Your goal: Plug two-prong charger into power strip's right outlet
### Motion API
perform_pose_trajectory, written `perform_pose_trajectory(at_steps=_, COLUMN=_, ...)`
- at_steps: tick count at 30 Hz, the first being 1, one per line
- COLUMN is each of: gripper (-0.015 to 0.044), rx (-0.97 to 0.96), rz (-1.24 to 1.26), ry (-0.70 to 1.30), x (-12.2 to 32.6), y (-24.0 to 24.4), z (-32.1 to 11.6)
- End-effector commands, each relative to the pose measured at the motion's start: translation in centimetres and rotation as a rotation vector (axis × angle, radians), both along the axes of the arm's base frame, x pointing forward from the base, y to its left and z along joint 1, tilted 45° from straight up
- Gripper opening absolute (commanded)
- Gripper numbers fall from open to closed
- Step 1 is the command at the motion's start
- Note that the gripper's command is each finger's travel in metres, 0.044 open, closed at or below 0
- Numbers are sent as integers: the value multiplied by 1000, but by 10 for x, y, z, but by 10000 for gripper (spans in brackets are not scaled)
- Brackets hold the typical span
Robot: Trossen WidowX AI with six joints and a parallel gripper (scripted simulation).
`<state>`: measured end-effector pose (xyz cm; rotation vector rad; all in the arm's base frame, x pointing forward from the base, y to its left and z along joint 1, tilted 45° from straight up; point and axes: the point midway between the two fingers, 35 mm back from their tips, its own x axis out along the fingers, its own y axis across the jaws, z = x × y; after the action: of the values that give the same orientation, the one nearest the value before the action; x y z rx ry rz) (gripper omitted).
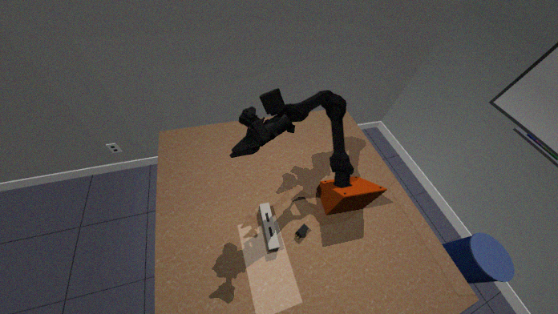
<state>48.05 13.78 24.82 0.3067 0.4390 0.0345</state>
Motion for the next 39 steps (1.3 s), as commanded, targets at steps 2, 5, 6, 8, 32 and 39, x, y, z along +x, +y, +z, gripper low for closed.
perform_pose_trajectory(at_steps=2, gripper=440, rx=-83, rz=-3, ry=140, x=-4, y=3, z=-54)
perform_pose_trajectory(at_steps=5, gripper=440, rx=-125, rz=-4, ry=213, x=-8, y=5, z=-81)
perform_pose_trajectory(at_steps=6, gripper=440, rx=-139, rz=-4, ry=237, x=-10, y=5, z=-90)
perform_pose_trajectory(at_steps=8, gripper=440, rx=-168, rz=-3, ry=284, x=-13, y=5, z=-107)
perform_pose_trajectory(at_steps=32, gripper=440, rx=-566, rz=33, ry=834, x=-101, y=-17, z=-279)
perform_pose_trajectory(at_steps=39, gripper=440, rx=-697, rz=55, ry=986, x=-135, y=-31, z=-313)
